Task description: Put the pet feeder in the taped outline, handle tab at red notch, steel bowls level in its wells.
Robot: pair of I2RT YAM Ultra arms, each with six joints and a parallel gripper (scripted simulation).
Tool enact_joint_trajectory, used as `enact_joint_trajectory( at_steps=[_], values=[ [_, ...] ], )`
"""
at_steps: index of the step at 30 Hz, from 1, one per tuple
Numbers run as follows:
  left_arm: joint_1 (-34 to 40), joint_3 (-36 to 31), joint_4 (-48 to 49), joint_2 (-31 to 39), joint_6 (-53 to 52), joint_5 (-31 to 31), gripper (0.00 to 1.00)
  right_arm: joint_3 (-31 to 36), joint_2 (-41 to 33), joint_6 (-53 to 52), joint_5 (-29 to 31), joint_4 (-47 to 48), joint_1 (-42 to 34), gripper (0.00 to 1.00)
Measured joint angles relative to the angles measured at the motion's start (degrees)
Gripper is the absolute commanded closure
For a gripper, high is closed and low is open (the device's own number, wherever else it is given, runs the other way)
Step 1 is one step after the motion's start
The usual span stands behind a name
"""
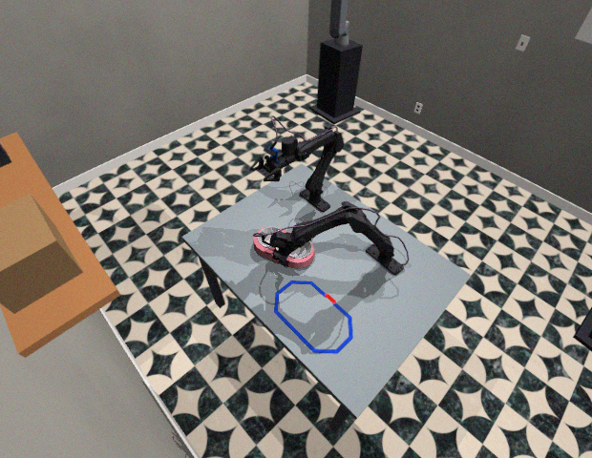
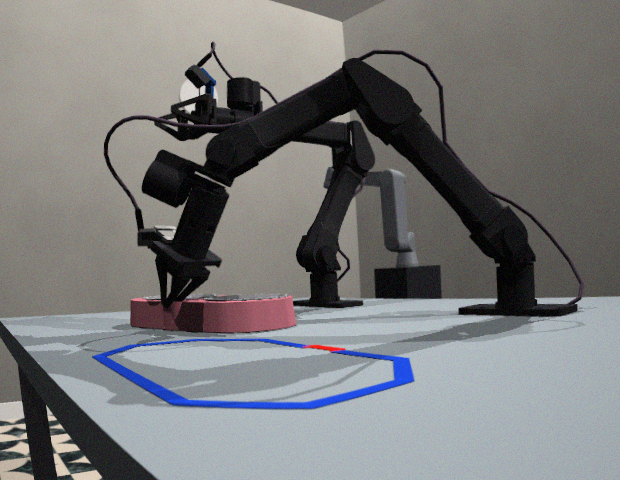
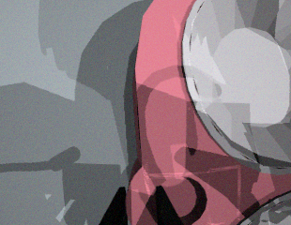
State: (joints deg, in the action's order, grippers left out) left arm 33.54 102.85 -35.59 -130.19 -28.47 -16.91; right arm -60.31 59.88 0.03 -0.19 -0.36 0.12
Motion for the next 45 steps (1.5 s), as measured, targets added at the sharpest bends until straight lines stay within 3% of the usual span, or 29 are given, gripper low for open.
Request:
enact_joint_trajectory(
  at_steps=[21, 45],
  values=[
    [-4.4, -18.0, 9.9, 10.9, 12.6, 6.7, 0.83, 0.0, 0.0, 0.0, 0.0, 0.0, 0.0, 0.0],
    [-7.6, -30.6, 15.5, 19.3, 26.1, 14.8, 0.83, 0.0, 0.0, 0.0, 0.0, 0.0, 0.0, 0.0]
  ],
)
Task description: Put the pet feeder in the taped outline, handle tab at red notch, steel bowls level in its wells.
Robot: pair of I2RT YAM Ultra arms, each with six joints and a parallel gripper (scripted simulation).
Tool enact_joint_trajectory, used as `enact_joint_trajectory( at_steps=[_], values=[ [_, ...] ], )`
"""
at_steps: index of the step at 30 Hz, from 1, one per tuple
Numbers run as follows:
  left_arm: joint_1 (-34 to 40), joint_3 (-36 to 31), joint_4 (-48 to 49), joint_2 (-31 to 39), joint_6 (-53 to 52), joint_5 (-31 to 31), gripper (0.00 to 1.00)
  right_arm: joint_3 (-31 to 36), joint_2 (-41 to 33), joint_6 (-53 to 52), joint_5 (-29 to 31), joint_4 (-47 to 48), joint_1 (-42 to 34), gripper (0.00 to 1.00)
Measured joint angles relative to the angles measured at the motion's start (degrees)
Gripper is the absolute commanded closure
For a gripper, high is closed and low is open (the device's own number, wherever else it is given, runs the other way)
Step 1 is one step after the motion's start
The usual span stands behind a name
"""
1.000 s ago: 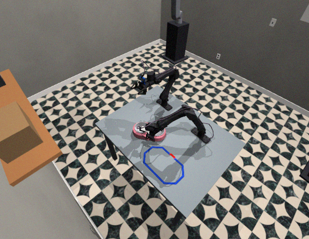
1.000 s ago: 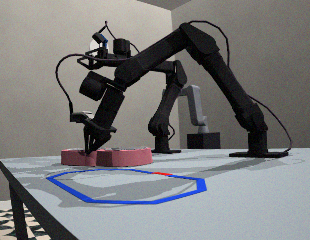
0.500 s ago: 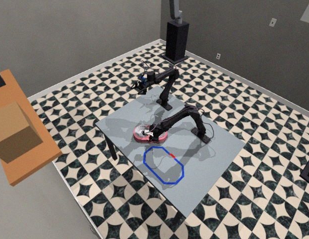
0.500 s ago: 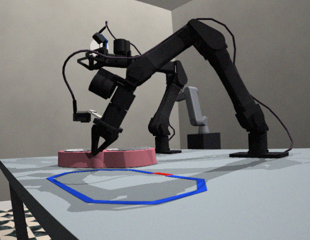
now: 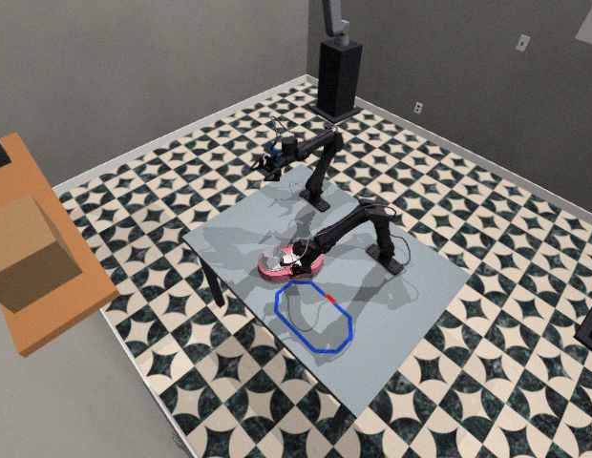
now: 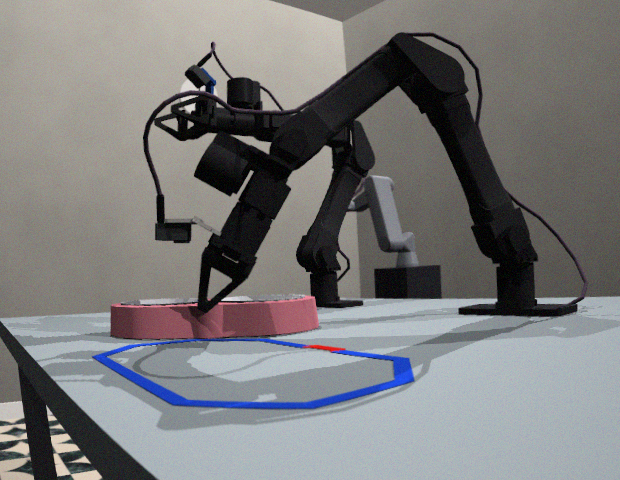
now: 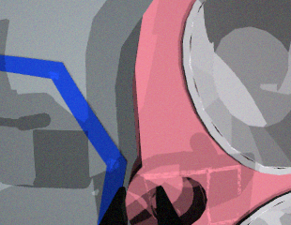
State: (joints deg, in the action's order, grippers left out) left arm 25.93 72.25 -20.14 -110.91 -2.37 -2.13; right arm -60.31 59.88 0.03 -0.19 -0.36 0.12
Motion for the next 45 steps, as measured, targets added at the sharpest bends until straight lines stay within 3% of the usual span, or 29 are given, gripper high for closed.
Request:
enact_joint_trajectory(
  at_steps=[24, 45],
  values=[
    [-2.5, -8.3, 0.7, 6.3, 16.0, 9.6, 0.83, 0.0, 0.0, 0.0, 0.0, 0.0, 0.0, 0.0],
    [-3.8, -11.0, -2.4, 8.9, 30.8, 17.7, 0.83, 0.0, 0.0, 0.0, 0.0, 0.0, 0.0, 0.0]
  ],
)
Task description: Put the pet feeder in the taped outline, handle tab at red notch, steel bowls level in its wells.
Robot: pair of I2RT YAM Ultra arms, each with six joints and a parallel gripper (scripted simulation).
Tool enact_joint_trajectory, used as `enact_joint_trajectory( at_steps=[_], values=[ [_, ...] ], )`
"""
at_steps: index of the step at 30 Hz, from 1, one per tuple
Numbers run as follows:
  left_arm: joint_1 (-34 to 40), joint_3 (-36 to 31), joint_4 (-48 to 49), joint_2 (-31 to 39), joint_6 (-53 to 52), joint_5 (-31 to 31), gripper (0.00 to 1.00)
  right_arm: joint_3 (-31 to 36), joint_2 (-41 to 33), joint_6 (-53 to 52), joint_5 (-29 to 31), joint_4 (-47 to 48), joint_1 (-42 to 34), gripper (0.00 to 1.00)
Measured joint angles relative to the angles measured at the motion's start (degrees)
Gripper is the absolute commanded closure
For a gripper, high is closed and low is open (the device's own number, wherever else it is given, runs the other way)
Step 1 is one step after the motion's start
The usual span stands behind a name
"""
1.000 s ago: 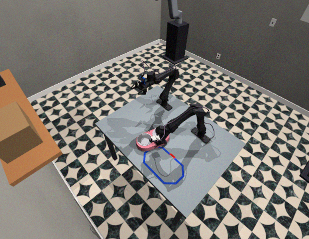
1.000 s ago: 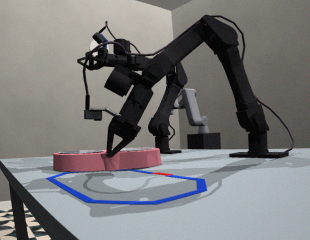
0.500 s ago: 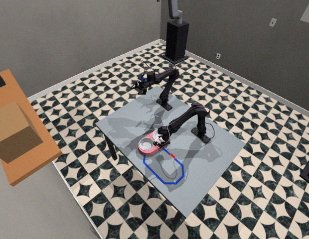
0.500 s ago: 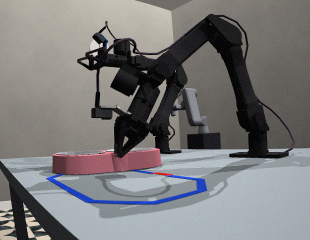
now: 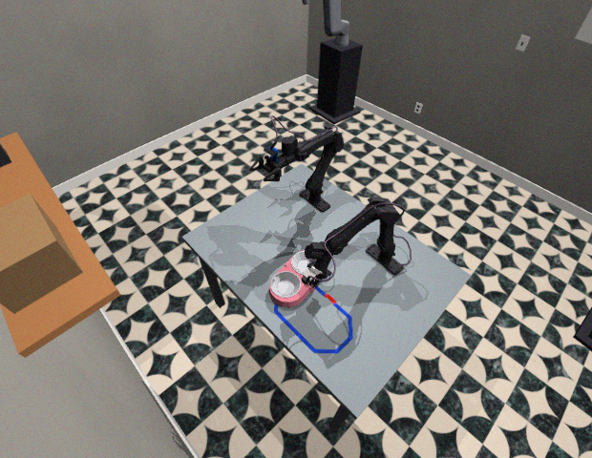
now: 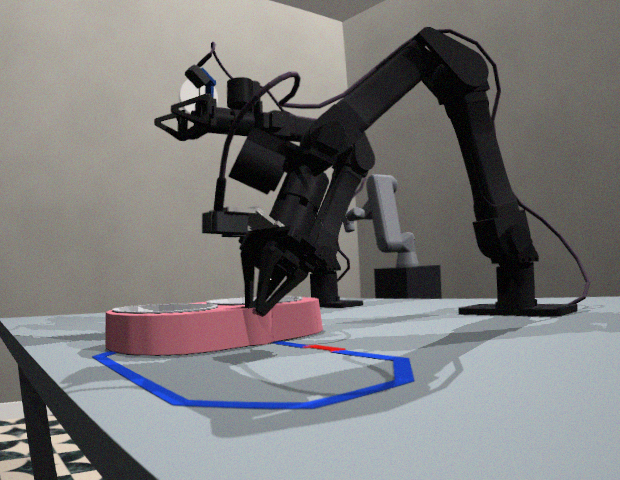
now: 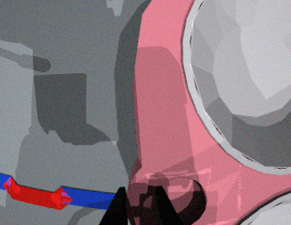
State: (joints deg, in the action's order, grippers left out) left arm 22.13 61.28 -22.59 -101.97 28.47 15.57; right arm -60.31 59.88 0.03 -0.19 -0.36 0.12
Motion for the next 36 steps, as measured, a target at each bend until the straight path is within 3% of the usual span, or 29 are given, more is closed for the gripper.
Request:
enact_joint_trajectory(
  at_steps=[36],
  values=[
    [-1.3, 4.3, -12.3, -2.5, 28.0, 10.8, 0.83, 0.0, 0.0, 0.0, 0.0, 0.0, 0.0, 0.0]
  ],
)
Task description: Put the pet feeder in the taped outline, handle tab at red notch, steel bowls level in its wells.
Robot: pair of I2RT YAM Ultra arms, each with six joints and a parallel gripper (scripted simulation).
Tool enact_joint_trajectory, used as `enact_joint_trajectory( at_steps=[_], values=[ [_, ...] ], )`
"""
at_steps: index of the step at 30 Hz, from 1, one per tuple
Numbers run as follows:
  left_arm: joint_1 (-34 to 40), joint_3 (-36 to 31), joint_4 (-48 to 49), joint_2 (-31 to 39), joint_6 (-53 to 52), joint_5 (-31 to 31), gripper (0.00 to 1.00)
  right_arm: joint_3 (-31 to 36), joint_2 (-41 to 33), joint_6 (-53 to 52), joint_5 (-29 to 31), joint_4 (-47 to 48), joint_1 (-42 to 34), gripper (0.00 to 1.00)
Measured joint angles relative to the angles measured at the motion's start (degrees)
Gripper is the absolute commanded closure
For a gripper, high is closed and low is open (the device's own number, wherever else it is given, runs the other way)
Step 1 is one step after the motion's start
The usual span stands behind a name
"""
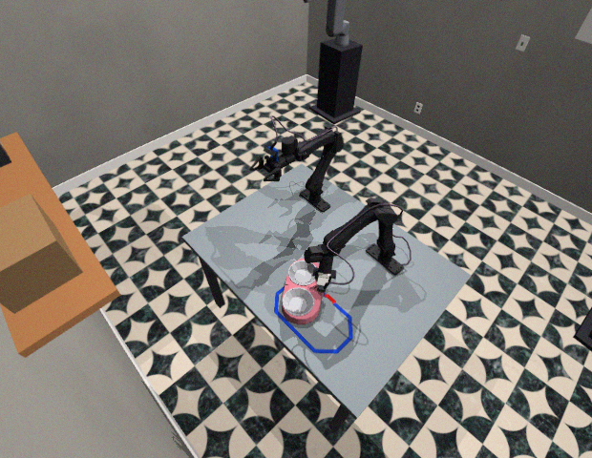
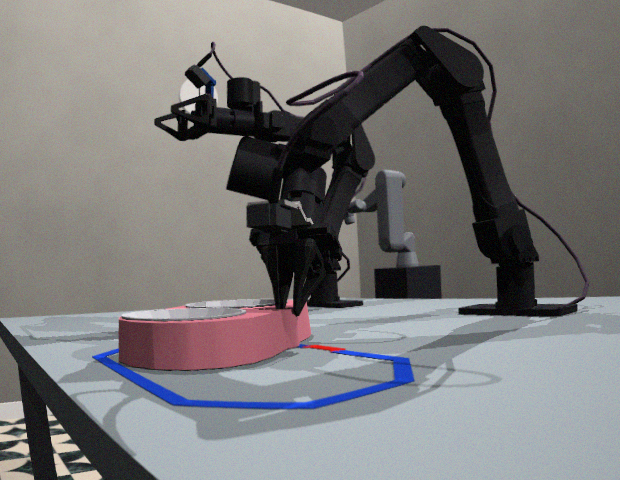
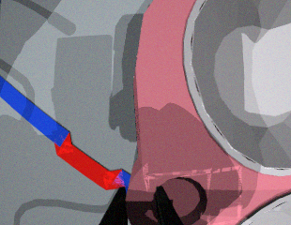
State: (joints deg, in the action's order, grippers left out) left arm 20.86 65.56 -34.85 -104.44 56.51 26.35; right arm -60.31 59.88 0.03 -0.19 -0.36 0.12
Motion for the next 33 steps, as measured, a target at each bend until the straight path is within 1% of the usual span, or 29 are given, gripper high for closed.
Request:
enact_joint_trajectory(
  at_steps=[14, 21, 33],
  values=[
    [-0.7, 5.2, -7.9, -3.6, 13.6, 2.8, 0.83, 0.0, 0.0, 0.0, 0.0, 0.0, 0.0, 0.0],
    [-1.0, 7.6, -11.2, -5.3, 18.6, 3.4, 0.83, 0.0, 0.0, 0.0, 0.0, 0.0, 0.0, 0.0],
    [-2.3, 14.6, -18.8, -10.1, 29.4, 4.4, 0.83, 0.0, 0.0, 0.0, 0.0, 0.0, 0.0, 0.0]
  ],
)
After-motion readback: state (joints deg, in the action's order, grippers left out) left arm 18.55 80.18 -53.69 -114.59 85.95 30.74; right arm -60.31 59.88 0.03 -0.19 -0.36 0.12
